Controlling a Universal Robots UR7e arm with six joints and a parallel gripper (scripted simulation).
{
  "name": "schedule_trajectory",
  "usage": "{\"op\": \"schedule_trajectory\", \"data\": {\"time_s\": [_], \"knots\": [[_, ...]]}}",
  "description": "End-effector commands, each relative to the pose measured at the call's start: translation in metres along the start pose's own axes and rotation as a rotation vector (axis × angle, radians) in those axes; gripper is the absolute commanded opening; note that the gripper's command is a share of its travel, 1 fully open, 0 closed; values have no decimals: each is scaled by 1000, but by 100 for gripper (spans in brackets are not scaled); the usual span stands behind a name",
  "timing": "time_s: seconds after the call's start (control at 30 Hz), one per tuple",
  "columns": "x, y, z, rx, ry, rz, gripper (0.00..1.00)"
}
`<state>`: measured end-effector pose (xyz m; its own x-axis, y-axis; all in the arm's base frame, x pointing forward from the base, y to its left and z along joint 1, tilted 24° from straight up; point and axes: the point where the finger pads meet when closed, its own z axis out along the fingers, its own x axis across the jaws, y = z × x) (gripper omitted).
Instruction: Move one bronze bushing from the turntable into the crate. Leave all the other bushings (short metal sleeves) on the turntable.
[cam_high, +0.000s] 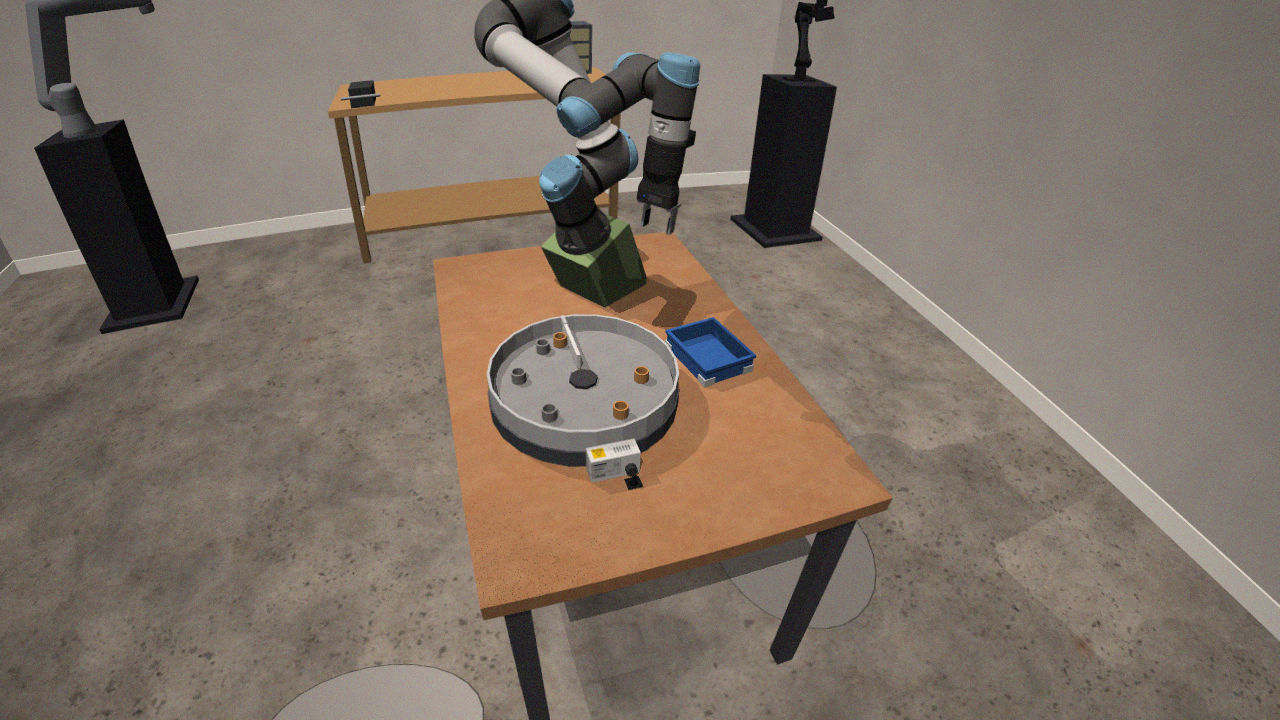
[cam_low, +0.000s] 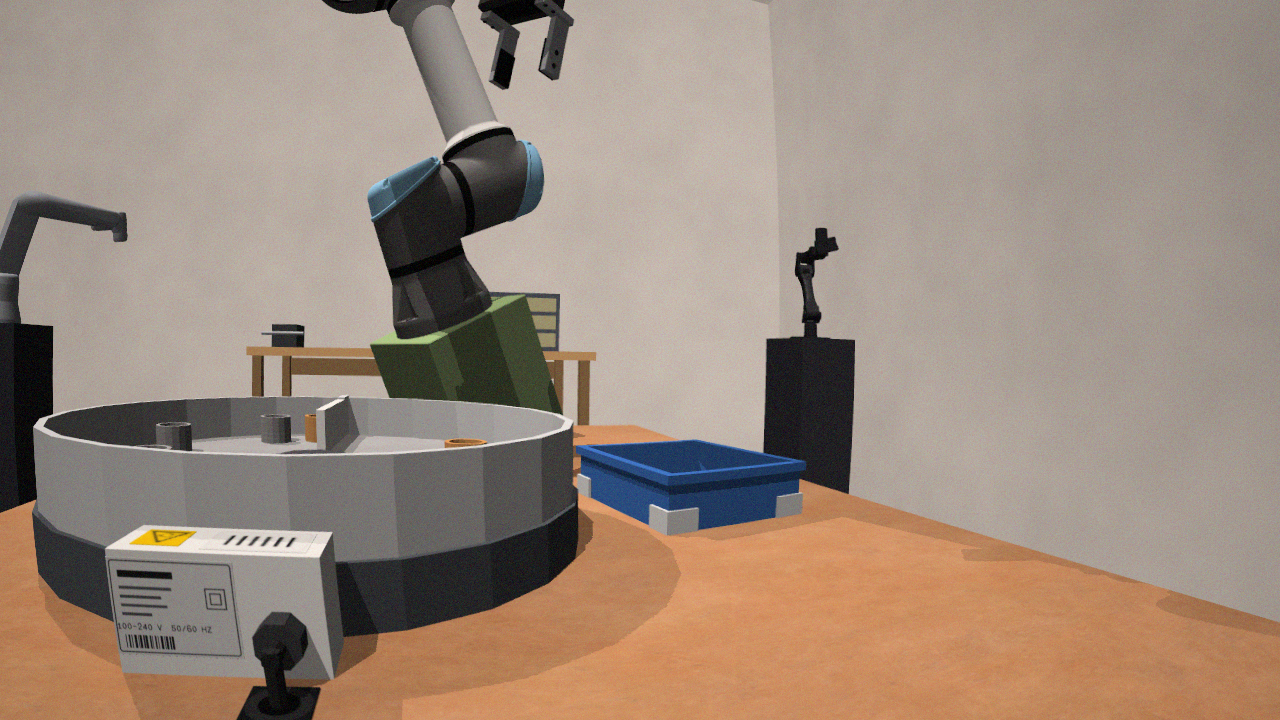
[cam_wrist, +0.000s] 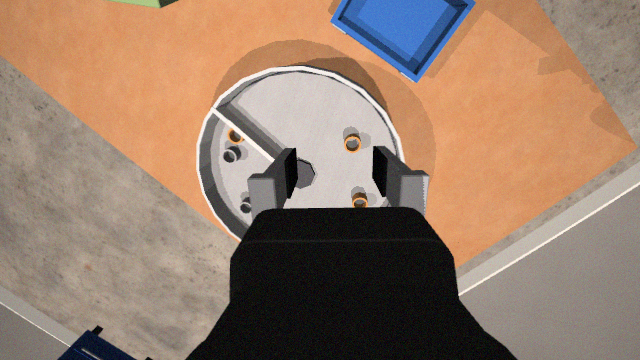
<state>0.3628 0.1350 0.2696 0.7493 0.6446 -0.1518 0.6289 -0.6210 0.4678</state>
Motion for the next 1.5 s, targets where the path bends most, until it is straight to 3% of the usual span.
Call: {"op": "schedule_trajectory", "data": {"time_s": [0.0,0.07,0.2,0.6,0.77,1.17,1.33,1.47], "knots": [[1,-2,2,29,32,-6,100],[1,-1,2,21,25,-4,100],[0,-5,7,74,76,-14,100],[0,-5,7,74,76,-14,100],[-37,0,41,68,72,-13,100],[-37,0,41,68,72,-13,100],[-72,4,73,68,67,-11,100],[-72,4,73,68,67,-11,100]]}}
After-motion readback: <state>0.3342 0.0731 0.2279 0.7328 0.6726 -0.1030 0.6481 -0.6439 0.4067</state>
